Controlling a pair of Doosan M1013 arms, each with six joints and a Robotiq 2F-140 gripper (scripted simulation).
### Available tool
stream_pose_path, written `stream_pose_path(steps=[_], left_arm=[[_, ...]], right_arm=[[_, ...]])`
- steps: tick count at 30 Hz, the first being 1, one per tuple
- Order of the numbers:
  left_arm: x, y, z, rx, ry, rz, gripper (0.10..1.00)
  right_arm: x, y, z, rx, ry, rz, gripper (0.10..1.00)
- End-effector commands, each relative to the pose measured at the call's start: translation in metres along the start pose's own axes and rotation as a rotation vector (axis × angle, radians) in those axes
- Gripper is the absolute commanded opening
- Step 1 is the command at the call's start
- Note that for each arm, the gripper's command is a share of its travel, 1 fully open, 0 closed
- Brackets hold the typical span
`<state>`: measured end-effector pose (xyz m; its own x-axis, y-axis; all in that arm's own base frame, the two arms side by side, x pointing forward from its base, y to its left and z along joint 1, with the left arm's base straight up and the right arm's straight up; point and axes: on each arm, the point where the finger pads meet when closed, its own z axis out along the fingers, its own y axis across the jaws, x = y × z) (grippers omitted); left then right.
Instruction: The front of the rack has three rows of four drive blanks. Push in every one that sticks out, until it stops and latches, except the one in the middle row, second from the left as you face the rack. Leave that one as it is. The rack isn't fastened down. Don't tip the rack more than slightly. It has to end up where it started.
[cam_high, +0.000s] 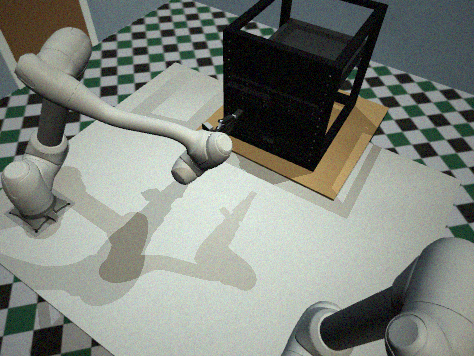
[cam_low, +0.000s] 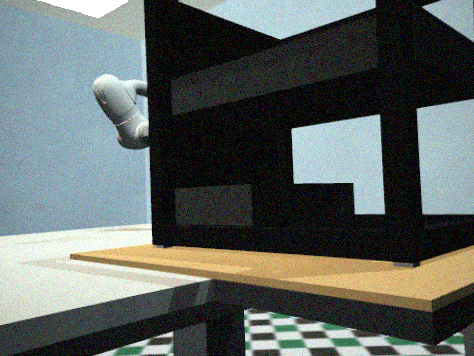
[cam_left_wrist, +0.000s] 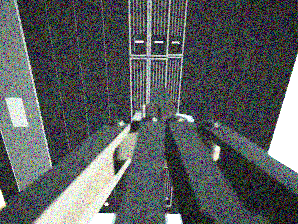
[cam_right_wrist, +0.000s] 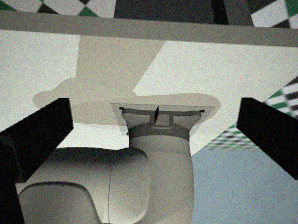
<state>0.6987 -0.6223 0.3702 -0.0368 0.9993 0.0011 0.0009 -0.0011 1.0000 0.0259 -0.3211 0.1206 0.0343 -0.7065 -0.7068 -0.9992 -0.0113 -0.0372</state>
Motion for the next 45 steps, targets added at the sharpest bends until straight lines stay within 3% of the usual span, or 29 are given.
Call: stream_pose_path(steps=[1,18,26,32,43,45], left_arm=[[0.0,0.001,0.0,-0.001,0.0,-0.001,0.099],[-0.001,0.001,0.002,-0.001,0.0,-0.001,0.099],[-0.009,-0.009,0.024,-0.001,0.0,-0.001,0.099],[-0.019,-0.02,0.052,-0.001,0.0,-0.001,0.099],[-0.021,-0.022,0.066,-0.001,0.0,-0.001,0.099],[-0.021,-0.022,0.077,-0.001,0.0,-0.001,0.099]], right_arm=[[0.0,0.0,0.0,0.0,0.001,0.0,1.0],[0.0,0.0,0.0,0.0,0.001,0.0,1.0],[0.0,0.0,0.0,0.0,0.001,0.0,1.0],[0.0,0.0,0.0,0.0,0.001,0.0,1.0],[0.0,0.0,0.0,0.0,0.001,0.0,1.0],[0.0,0.0,0.0,0.0,0.001,0.0,1.0]])
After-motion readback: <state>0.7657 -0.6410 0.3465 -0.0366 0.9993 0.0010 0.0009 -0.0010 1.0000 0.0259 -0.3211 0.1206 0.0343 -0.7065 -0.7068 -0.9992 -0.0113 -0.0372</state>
